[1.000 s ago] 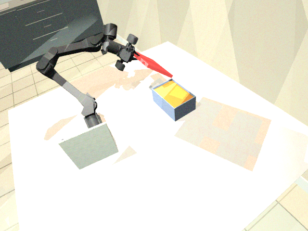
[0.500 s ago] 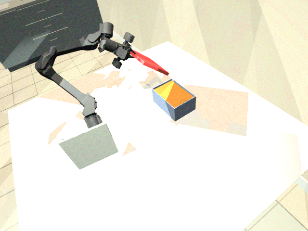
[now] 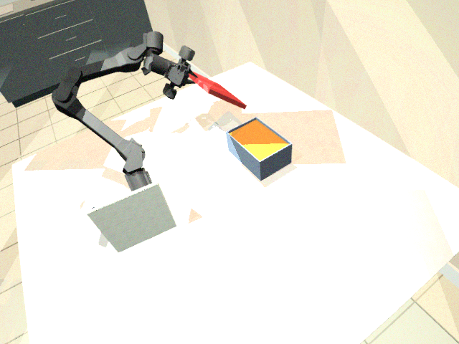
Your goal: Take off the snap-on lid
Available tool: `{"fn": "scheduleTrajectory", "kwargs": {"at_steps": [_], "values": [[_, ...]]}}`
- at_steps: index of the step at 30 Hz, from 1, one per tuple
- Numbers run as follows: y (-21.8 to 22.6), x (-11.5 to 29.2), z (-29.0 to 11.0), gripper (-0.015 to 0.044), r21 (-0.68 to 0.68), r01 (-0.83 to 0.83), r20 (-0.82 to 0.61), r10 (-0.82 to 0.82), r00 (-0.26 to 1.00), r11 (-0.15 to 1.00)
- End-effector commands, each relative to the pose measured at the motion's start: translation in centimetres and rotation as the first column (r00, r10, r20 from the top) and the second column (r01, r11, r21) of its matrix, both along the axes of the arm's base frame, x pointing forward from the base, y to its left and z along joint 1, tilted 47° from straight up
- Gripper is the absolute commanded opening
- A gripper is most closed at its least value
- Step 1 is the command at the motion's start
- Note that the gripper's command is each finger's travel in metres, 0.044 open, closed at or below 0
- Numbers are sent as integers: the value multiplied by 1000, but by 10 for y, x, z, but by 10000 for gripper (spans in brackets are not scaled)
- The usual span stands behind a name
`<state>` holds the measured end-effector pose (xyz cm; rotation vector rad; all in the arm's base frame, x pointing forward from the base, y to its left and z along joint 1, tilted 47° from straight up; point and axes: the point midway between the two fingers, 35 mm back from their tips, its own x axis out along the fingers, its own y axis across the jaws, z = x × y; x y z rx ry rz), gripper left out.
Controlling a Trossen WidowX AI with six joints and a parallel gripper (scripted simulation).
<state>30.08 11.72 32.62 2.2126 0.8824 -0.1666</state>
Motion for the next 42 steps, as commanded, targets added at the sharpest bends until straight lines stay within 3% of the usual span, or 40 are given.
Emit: {"fn": "scheduleTrajectory", "kwargs": {"at_steps": [1,13,42], "values": [[3,-1,12,0,3,12,15,-12,1000,1000],[15,-6,25,0,5,12,16,-12,1000,1000],[32,-7,4,0,7,12,17,-12,1000,1000]]}}
